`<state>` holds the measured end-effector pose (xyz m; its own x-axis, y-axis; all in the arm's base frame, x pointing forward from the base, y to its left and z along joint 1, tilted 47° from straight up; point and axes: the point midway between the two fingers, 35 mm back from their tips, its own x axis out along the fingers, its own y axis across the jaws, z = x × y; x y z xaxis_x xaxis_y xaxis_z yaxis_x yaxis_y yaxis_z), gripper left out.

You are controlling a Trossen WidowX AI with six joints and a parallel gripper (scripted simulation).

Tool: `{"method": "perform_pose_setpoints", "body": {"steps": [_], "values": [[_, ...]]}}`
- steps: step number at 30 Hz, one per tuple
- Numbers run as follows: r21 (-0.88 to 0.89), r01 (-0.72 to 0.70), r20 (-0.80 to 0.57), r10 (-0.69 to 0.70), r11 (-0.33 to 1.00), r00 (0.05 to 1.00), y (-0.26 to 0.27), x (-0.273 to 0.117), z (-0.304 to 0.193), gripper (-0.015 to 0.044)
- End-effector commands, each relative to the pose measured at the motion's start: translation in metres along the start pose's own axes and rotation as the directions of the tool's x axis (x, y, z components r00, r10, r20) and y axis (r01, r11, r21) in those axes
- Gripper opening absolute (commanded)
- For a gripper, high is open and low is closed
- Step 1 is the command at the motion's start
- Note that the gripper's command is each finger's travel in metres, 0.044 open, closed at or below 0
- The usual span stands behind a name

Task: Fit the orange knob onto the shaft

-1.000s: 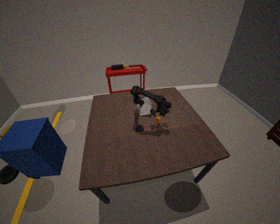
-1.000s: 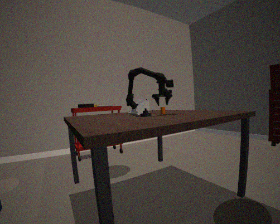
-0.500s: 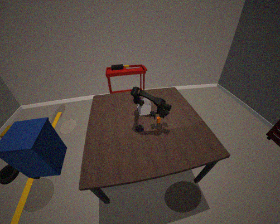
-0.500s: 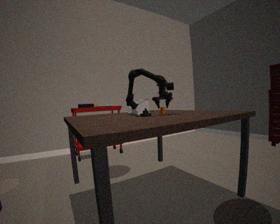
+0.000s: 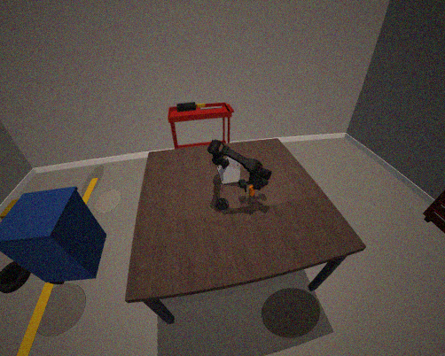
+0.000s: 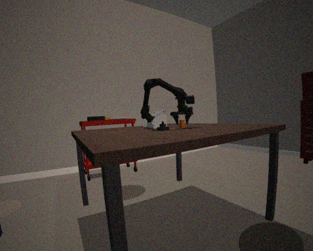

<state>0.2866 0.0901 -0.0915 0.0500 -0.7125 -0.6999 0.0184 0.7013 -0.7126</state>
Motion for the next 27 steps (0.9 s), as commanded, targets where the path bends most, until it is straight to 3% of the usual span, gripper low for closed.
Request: {"method": "perform_pose_setpoints", "body": {"steps": [1, 9, 19, 24, 27], "values": [[-0.009, 0.006, 0.000, -0.006, 1.000, 1.000, -0.001, 0.006, -0.002, 0.0440], [-0.009, 0.007, 0.000, -0.007, 1.000, 1.000, -0.001, 0.016, -0.003, 0.0440], [-0.009, 0.007, 0.000, -0.007, 1.000, 1.000, -0.001, 0.016, -0.003, 0.0177], [-0.009, 0.007, 0.000, -0.007, 1.000, 1.000, -0.001, 0.016, -0.003, 0.0144], [-0.009, 0.006, 0.000, -0.006, 1.000, 1.000, -0.001, 0.013, -0.002, 0.0065]]}}
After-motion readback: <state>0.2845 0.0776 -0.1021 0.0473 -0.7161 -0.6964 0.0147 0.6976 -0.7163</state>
